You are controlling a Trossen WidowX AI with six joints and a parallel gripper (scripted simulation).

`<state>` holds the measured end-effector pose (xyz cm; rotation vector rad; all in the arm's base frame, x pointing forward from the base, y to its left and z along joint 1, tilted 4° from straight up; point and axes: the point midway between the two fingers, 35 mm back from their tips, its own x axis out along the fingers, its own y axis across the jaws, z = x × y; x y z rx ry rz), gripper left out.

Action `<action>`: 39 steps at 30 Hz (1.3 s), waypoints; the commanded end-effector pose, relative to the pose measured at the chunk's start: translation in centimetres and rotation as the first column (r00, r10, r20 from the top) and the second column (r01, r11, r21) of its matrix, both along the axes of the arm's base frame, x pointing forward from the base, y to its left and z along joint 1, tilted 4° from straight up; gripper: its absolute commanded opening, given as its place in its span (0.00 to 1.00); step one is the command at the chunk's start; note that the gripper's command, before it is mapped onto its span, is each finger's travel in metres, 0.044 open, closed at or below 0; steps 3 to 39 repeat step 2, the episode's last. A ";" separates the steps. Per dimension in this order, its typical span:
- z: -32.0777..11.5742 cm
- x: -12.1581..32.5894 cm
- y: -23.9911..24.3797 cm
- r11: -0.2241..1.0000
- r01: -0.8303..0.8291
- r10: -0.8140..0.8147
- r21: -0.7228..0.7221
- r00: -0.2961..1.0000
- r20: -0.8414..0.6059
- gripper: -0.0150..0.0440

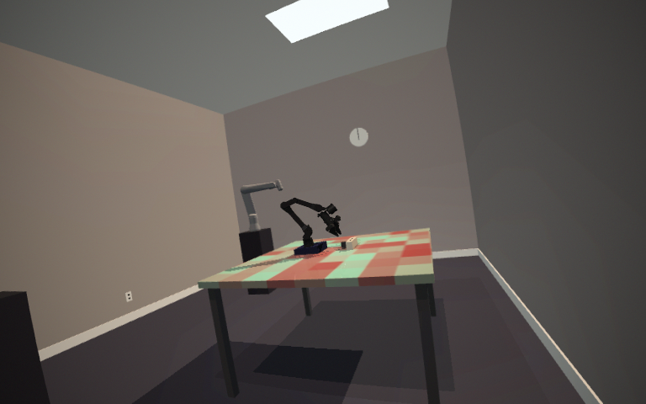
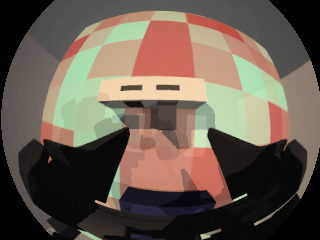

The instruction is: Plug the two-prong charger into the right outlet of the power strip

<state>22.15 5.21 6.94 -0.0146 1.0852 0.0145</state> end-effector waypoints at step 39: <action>0.0 0.0 0.0 1.000 0.006 -0.006 0.000 1.000 0.003 1.00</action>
